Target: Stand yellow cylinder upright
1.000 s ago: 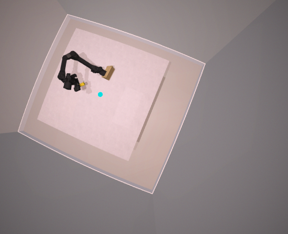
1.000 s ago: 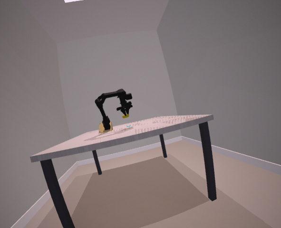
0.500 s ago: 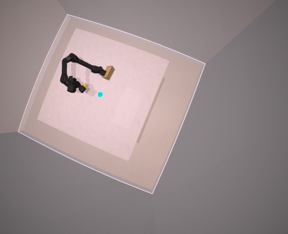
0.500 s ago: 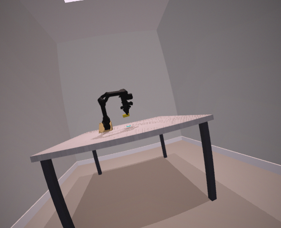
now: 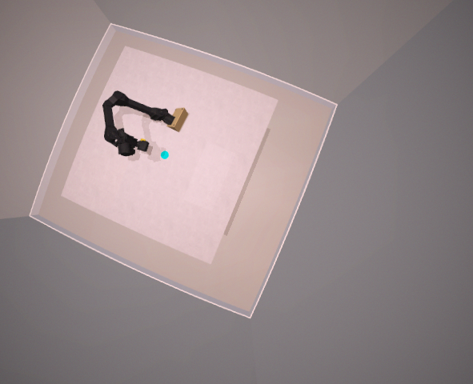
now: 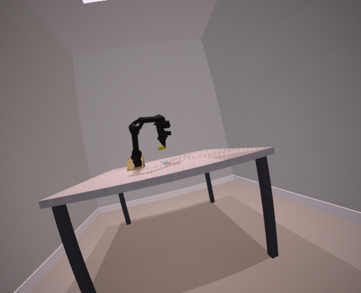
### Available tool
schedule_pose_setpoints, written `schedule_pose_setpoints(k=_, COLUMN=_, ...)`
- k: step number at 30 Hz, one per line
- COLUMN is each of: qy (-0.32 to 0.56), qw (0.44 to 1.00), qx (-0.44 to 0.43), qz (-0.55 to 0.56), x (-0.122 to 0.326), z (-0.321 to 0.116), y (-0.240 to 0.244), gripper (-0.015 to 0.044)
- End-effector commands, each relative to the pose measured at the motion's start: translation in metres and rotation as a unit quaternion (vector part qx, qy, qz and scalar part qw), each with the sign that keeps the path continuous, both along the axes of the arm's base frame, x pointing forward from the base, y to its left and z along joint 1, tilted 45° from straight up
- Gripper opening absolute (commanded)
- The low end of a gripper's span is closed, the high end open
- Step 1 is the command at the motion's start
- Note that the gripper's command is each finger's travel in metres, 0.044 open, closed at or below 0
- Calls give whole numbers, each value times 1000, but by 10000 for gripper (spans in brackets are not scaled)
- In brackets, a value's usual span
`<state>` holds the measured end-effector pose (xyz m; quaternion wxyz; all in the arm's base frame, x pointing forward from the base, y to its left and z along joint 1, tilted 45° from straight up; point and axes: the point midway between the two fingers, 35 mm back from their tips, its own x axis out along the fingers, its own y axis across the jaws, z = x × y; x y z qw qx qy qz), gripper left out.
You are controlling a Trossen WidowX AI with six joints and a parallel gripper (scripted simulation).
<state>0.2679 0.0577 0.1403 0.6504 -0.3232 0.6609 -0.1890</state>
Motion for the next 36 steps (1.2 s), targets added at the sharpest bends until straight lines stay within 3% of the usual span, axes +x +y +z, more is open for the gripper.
schedule_pose_setpoints(k=1, qy=45, qw=998, qx=-2, qz=43, x=0, z=-10, y=11, gripper=105)
schedule_pose_setpoints(k=15, qy=194, qw=961, qx=-15, qz=194, x=-7, z=-39, y=46, gripper=105)
schedule_pose_setpoints(k=30, qy=345, qw=873, qx=-30, qz=342, x=-23, z=-71, y=79, gripper=105)
schedule_pose_setpoints(k=36, qy=360, qw=862, qx=-32, qz=355, x=-25, z=-74, y=82, gripper=105)
